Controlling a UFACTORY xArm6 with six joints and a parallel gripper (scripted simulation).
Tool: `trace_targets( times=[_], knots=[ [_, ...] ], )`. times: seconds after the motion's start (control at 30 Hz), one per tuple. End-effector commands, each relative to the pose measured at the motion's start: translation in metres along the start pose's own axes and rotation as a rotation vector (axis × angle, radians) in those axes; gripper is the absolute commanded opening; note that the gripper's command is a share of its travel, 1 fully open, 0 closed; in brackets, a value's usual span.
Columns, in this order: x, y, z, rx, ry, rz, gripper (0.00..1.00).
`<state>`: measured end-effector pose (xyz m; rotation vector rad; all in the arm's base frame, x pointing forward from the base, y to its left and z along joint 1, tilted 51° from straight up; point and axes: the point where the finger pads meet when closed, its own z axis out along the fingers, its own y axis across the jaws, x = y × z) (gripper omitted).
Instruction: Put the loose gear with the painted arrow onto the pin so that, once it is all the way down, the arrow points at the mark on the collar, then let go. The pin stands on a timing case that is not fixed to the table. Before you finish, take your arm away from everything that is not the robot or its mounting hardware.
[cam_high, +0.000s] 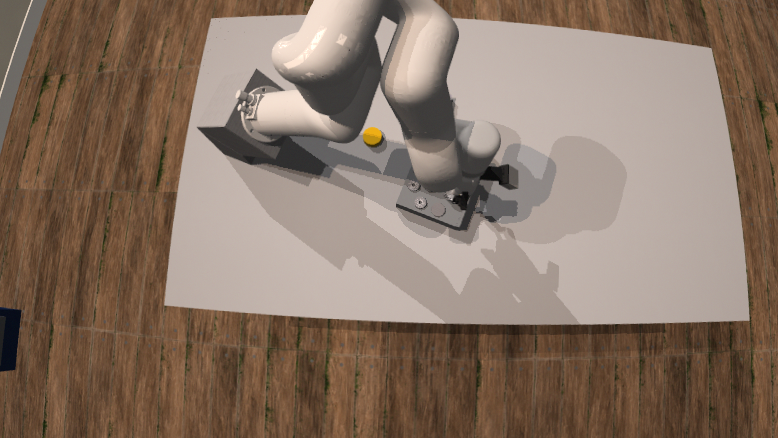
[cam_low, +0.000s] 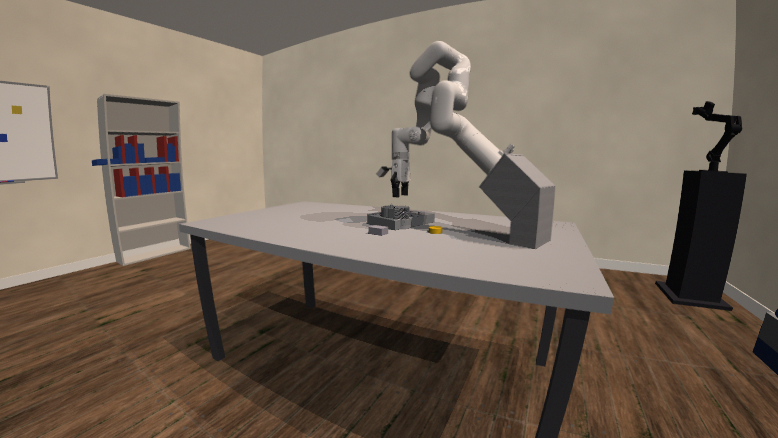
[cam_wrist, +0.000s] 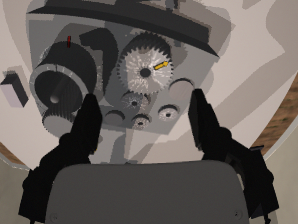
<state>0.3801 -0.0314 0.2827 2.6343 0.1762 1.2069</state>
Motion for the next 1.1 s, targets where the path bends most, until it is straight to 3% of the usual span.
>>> trace_targets(
  times=[0.0,1.07],
  knots=[
    [0.001,0.0,0.002,-0.001,0.003,0.0,0.93],
    [0.001,0.002,0.03,-0.001,0.003,0.0,0.93]
  ],
)
